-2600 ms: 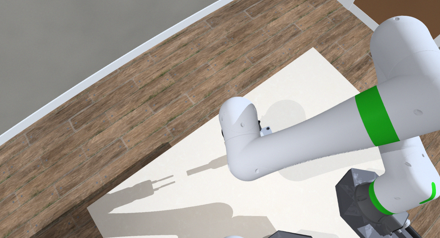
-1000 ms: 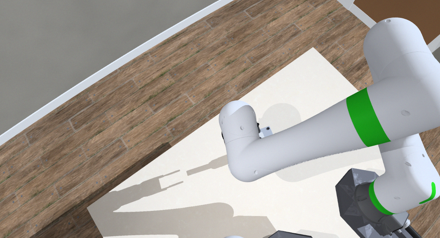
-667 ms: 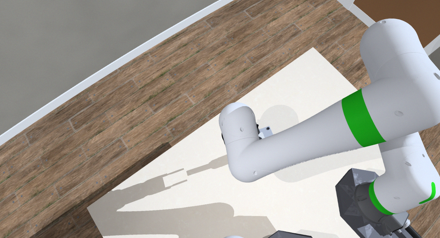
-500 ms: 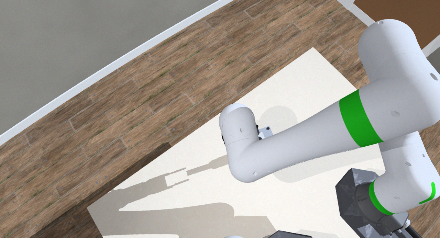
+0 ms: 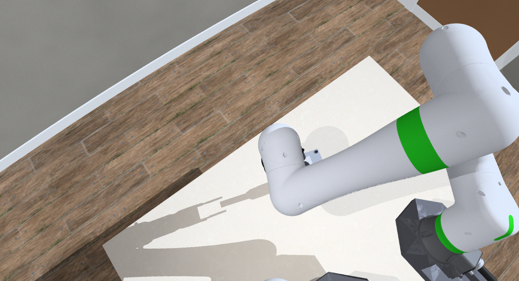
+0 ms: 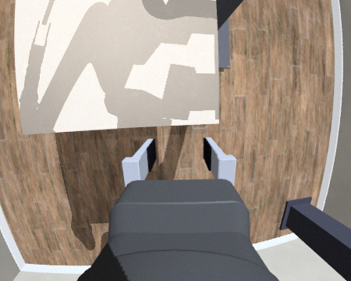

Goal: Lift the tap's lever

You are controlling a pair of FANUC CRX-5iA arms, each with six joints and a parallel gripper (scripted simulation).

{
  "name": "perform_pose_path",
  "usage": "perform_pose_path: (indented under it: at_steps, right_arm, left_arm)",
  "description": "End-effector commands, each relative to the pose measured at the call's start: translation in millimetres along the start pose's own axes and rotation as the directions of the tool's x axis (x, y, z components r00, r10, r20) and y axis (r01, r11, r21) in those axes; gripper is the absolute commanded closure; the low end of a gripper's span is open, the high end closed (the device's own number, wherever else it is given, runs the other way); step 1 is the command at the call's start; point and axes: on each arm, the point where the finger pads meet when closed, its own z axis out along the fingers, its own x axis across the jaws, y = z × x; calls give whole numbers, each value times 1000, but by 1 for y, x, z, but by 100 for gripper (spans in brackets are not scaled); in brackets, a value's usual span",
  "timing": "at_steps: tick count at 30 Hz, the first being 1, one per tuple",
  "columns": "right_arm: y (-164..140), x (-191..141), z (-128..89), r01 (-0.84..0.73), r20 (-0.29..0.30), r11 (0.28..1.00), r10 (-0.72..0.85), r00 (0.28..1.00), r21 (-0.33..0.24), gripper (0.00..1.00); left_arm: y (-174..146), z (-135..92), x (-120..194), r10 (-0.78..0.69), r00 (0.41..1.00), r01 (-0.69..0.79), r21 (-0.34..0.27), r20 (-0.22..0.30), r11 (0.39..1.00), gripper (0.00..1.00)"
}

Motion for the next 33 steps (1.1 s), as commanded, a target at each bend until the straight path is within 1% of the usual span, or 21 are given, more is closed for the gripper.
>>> perform_pose_path:
  at_steps: [1, 23, 33]
  right_arm:
    - [1, 0, -1, 0, 1, 1000, 0, 1000, -1, 0]
    - [1, 0, 0, 0, 1, 1000, 0, 1000, -1, 0]
    - [1, 0, 5, 0, 1, 1000, 0, 1000, -1, 0]
  left_arm:
    - [0, -1, 0, 0, 1000, 0, -2, 0, 1000, 0]
    - [0, -1, 0, 0, 1000, 0, -2, 0, 1000, 0]
    - [0, -1, 0, 0, 1000, 0, -2, 0, 1000, 0]
